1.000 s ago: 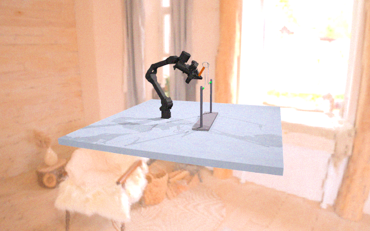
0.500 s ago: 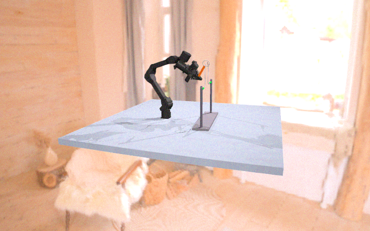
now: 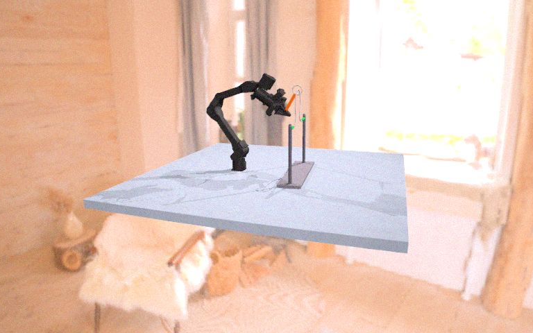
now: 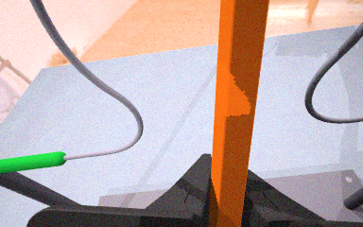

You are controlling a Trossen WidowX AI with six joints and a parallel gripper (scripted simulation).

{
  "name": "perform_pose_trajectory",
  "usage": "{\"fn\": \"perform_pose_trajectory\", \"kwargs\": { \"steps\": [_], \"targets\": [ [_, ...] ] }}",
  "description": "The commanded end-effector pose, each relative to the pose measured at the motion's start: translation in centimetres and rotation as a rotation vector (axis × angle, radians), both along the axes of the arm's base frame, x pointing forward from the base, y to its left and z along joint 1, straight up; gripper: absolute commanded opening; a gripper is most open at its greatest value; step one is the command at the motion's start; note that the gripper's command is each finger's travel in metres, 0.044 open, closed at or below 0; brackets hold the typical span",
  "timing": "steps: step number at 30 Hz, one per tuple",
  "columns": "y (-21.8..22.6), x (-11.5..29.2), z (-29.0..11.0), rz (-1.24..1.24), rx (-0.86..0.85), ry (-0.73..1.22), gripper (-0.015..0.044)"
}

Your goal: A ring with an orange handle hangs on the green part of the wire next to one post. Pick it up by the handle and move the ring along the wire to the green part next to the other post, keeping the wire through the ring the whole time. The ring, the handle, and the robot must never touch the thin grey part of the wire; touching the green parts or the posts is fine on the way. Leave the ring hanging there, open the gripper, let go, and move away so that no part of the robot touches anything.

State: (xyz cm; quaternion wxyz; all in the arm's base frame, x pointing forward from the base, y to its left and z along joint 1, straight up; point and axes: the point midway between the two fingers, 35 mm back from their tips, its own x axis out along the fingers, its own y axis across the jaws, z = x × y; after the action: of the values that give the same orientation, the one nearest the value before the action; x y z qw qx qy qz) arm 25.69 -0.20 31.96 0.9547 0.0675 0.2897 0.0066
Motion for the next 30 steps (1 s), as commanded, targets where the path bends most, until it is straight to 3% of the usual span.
{"fn": "perform_pose_trajectory", "kwargs": {
  "steps": [1, 30],
  "targets": [
    [-0.3, 0.0, -0.1, 0.002, -0.072, -0.005, -0.0150],
    [-2.0, 0.2, 0.0, -0.003, -0.490, -0.047, -0.0150]
  ]
}}
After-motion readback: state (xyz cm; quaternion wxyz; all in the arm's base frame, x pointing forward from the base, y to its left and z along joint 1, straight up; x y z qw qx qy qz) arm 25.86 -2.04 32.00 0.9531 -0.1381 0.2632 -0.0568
